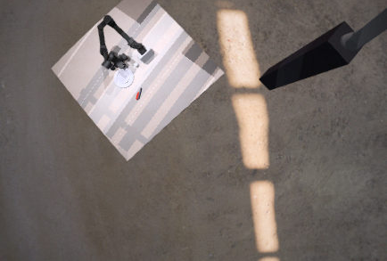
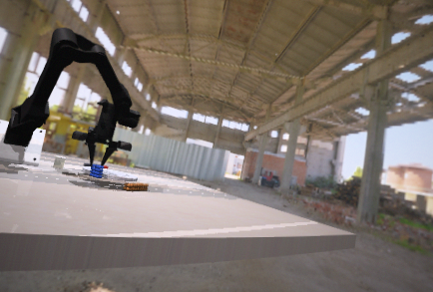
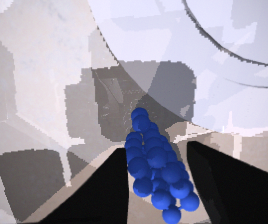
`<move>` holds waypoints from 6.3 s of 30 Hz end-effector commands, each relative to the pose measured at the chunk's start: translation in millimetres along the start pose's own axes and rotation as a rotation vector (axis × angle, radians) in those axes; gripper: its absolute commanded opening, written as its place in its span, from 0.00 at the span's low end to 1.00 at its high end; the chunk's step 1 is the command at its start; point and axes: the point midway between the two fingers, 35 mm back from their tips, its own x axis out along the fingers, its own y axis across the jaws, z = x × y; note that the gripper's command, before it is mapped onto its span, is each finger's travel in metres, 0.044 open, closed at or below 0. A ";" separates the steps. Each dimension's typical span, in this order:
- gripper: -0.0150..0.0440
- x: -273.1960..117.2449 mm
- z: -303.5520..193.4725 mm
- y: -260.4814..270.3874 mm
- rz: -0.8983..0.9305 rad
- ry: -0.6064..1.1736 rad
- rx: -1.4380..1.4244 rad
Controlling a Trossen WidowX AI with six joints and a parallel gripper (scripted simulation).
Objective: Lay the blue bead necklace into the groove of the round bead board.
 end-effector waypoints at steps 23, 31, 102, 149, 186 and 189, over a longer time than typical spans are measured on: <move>0.25 -0.2 -0.1 0.1 0.001 0.000 0.001; 0.25 -0.2 -0.1 0.1 0.001 0.000 0.001; 0.91 -25.1 -0.4 -0.4 -0.002 0.003 0.059; 0.68 -17.6 -24.1 -11.2 -0.006 0.000 2.226; 0.32 13.3 -24.4 -11.0 -0.001 0.000 2.233; 0.29 13.3 -24.4 -11.0 -0.001 0.000 2.233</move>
